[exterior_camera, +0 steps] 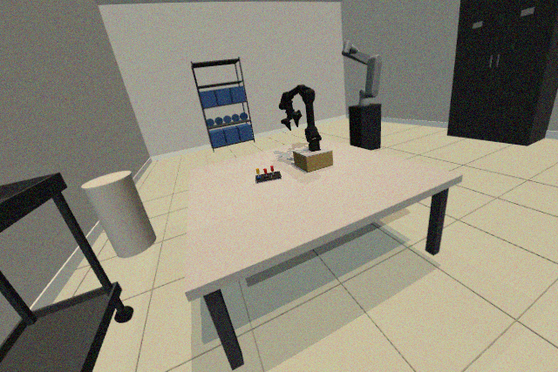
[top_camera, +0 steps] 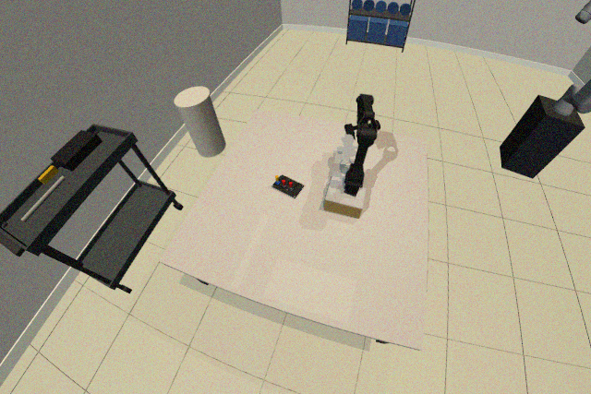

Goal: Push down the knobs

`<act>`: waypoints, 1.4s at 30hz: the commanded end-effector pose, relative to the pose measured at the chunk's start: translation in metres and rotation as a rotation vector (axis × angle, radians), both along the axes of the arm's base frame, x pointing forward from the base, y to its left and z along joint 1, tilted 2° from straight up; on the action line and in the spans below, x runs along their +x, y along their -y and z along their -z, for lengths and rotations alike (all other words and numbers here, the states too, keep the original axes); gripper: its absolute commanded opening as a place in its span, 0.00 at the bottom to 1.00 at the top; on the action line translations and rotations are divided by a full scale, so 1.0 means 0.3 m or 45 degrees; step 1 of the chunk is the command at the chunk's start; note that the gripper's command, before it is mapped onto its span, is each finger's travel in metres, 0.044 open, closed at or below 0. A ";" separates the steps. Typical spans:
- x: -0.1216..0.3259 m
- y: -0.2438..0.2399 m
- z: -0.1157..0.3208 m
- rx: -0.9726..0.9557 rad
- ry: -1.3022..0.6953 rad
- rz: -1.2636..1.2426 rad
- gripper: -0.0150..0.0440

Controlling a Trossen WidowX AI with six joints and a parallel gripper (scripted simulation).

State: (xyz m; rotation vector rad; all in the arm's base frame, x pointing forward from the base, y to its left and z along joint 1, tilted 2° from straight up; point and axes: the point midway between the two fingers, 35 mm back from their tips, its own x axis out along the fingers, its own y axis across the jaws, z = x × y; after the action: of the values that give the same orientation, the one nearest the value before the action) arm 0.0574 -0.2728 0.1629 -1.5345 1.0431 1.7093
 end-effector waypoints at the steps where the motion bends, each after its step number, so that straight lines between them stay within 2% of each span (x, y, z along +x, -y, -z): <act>1: 0.002 0.000 0.000 0.001 0.000 -0.007 0.89; 15: 0.173 -0.008 0.030 0.047 -0.005 -0.566 0.26; 42: 0.505 -0.124 0.092 0.111 -0.060 -1.664 0.25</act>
State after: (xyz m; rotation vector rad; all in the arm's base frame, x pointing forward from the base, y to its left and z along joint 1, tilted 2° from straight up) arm 0.1960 -0.2422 0.1390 -2.2668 -0.0637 2.4576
